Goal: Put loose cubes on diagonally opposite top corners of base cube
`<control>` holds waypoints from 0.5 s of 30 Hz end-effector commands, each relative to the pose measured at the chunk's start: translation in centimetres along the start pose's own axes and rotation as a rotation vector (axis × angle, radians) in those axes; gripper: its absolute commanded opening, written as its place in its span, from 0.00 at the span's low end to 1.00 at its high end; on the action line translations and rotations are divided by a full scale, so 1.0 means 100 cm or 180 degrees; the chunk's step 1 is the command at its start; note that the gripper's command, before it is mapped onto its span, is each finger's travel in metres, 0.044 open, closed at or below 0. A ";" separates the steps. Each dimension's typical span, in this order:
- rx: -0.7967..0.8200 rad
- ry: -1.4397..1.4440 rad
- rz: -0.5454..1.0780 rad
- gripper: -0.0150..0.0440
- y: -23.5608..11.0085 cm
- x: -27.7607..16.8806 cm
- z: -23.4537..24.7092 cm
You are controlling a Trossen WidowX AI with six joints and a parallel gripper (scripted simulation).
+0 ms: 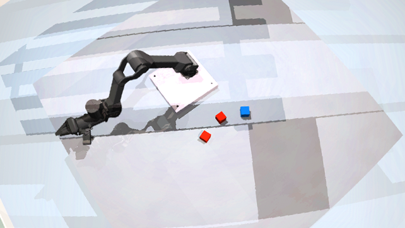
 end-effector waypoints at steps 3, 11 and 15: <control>0.0149 0.0247 -0.0136 0.80 -0.001 0.021 0.001; 0.1117 0.1479 -0.0652 0.70 -0.032 0.126 0.002; 0.1682 0.2012 -0.0755 0.70 -0.061 0.173 0.001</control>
Point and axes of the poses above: the point midway between the two fingers, 35 mm back from their tips, its own y axis out along the fingers, its own z axis across the jaws, x = y × z, the point moved 2 cm from there along -y, back along the fingers, and after that the axes turned 14 degrees about y, right-handed, at the moved point
